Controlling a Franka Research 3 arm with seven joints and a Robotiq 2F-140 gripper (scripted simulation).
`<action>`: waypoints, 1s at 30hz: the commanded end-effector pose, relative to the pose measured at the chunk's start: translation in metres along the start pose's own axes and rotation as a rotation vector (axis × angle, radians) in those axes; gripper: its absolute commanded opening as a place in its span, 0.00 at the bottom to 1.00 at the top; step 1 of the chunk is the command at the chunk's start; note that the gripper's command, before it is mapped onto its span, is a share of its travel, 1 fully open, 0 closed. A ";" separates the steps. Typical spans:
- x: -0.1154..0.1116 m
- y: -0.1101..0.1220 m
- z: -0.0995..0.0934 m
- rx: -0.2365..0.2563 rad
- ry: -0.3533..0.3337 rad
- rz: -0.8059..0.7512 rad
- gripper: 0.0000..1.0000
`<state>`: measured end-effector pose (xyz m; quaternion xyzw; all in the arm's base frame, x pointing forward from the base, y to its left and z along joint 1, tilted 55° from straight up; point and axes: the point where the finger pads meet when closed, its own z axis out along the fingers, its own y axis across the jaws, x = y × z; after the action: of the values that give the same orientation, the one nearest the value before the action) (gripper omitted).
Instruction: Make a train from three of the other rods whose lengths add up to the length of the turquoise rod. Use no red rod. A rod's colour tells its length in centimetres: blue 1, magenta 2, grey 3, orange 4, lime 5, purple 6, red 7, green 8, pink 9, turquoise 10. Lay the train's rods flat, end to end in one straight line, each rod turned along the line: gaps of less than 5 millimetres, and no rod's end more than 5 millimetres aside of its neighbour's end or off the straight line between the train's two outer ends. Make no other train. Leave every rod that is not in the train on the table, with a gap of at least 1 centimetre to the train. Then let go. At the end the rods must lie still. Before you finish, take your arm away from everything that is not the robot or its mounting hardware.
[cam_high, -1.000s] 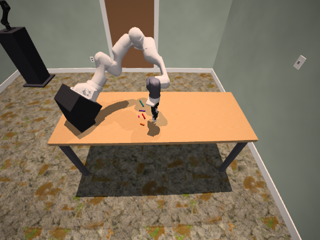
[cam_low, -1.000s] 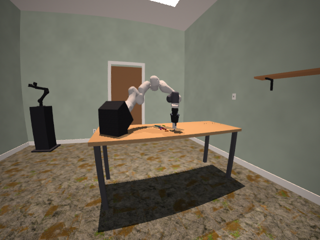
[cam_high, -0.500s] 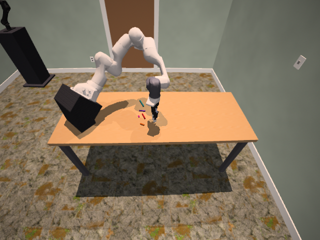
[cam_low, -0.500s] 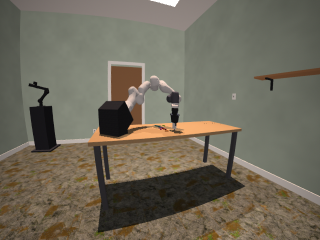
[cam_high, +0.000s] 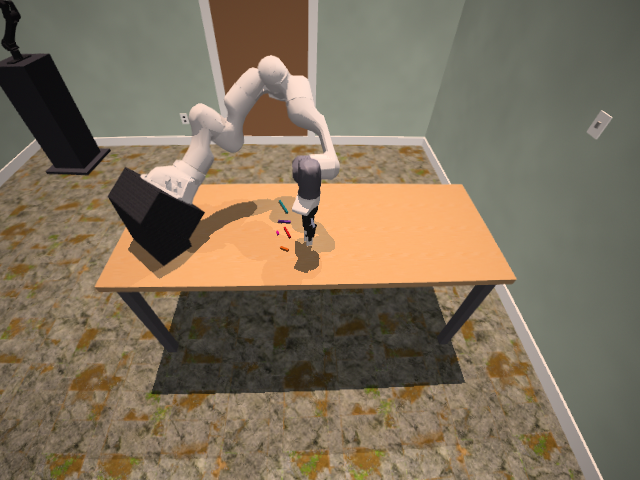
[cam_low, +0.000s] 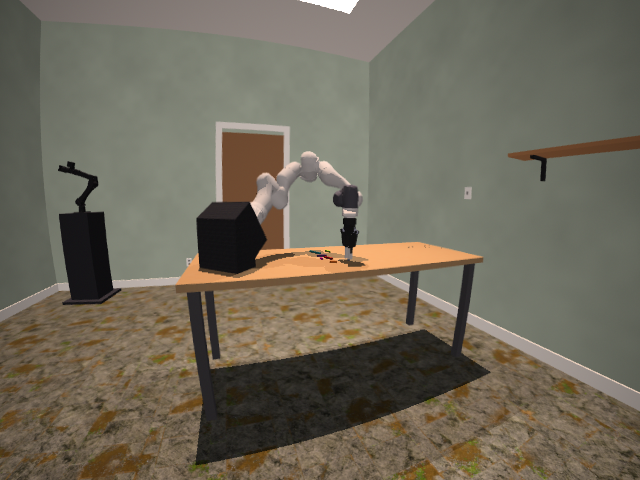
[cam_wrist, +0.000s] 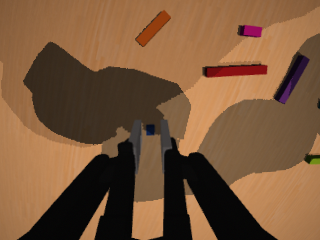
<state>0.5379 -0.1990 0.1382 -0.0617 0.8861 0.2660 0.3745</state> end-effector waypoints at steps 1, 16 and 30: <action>-0.001 -0.002 0.004 0.006 -0.002 -0.008 0.15; -0.001 -0.002 0.007 0.006 -0.002 -0.008 0.15; -0.001 -0.002 0.007 0.006 -0.002 -0.008 0.15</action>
<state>0.5425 -0.1965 0.1340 -0.0620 0.8865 0.2641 0.3748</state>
